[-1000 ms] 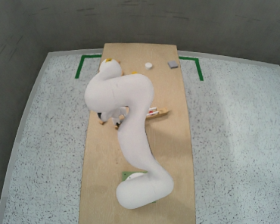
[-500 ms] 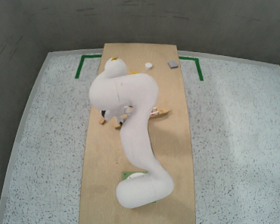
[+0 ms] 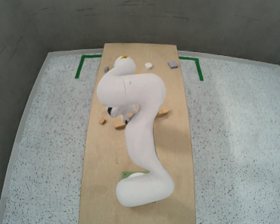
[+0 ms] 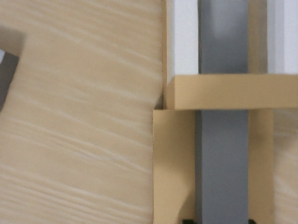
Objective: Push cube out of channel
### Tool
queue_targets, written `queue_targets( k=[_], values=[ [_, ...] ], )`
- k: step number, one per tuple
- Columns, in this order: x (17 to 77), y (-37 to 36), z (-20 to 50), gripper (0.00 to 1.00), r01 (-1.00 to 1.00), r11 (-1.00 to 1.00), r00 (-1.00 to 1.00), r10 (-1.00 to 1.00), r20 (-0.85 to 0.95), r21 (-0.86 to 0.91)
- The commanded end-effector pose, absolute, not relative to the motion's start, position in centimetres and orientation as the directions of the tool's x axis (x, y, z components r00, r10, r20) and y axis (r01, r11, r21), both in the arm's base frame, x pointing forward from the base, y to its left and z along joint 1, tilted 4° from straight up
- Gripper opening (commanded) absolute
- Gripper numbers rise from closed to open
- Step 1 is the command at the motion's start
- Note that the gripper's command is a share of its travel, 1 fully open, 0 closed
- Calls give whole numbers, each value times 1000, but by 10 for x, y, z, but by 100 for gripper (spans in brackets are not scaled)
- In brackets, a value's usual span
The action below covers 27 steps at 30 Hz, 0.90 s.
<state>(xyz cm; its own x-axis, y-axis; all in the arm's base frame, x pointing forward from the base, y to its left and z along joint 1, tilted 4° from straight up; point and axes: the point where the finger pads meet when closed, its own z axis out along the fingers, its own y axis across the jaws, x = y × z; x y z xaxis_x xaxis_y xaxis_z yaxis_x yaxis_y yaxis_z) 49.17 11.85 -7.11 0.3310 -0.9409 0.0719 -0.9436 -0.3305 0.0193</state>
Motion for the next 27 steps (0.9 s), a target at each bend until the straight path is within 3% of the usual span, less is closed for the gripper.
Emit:
queue_targets(
  k=[1,27],
  values=[
    [497,107,-70,0,-944,-331,331,-941,70,19],
    [508,76,-67,0,-944,-331,331,-941,70,19]
  ],
)
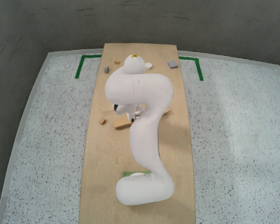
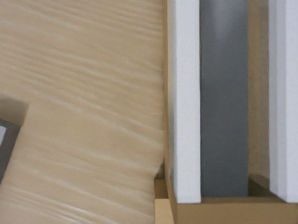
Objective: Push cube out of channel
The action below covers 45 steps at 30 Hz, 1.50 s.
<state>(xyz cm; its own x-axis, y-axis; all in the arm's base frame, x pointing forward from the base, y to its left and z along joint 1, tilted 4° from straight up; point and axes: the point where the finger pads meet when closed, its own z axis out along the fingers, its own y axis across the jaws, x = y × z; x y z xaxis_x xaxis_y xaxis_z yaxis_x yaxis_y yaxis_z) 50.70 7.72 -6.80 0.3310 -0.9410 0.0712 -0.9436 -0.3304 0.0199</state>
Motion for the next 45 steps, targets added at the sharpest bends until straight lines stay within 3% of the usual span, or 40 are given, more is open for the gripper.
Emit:
queue_targets(
  k=[1,16,17,45],
  values=[
    [508,76,-67,0,-944,-331,331,-941,70,19],
    [508,76,-67,0,-944,-331,331,-941,70,19],
    [508,76,-67,39,-944,-331,331,-941,70,19],
    [508,76,-67,39,-944,-331,331,-941,70,19]
  ],
)
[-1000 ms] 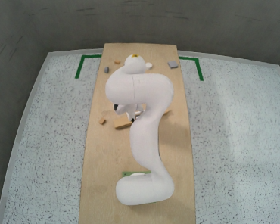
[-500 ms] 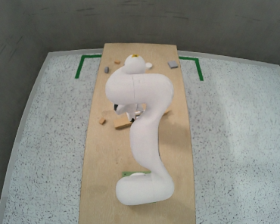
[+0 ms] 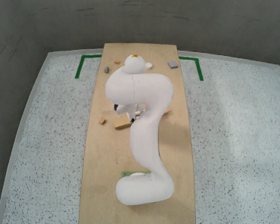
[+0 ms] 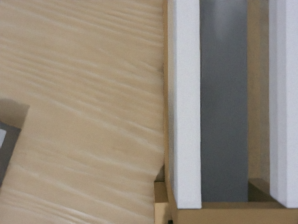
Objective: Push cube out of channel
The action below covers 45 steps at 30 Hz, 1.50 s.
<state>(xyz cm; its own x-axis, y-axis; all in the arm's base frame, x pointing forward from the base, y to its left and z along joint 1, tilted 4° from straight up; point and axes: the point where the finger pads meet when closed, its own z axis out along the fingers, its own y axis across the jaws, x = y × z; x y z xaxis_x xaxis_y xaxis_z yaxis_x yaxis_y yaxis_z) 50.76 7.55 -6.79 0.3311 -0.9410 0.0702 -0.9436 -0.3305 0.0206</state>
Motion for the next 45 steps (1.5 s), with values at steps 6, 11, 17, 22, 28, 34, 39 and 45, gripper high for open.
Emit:
queue_targets(
  k=[6,11,17,22,28,34,39,45],
  values=[
    [508,76,-67,39,-944,-331,331,-941,70,19],
    [508,77,-54,39,-944,-331,331,-941,70,19],
    [508,81,1,39,-944,-331,331,-941,70,19],
    [508,81,2,39,-944,-331,331,-941,70,19],
    [508,81,2,39,-944,-331,331,-941,70,19],
    [570,102,0,39,-981,-193,193,-978,83,7],
    [619,128,0,39,-1000,1,-2,-997,73,-6],
    [645,140,-1,39,-1000,3,-4,-997,72,-6]
  ],
)
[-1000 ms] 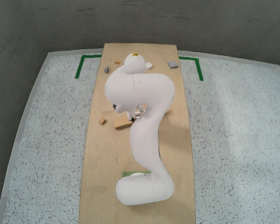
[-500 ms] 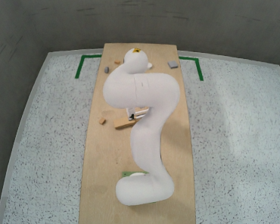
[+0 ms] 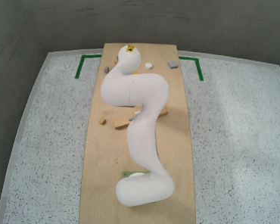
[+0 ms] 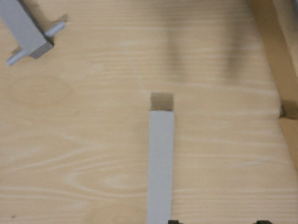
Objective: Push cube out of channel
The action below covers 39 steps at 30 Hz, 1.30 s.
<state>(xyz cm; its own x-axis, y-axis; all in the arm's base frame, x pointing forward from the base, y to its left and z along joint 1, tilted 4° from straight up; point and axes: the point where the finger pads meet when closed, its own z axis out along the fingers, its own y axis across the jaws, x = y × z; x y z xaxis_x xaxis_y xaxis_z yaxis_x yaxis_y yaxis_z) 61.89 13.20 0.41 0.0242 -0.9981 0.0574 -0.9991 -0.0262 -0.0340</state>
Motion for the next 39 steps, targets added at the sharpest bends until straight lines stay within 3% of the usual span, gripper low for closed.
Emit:
queue_targets(
  k=[1,39],
  values=[
    [645,140,-1,39,-1000,3,-4,-997,72,-6],
    [645,138,-23,39,-1000,3,-4,-997,73,-6]
  ],
)
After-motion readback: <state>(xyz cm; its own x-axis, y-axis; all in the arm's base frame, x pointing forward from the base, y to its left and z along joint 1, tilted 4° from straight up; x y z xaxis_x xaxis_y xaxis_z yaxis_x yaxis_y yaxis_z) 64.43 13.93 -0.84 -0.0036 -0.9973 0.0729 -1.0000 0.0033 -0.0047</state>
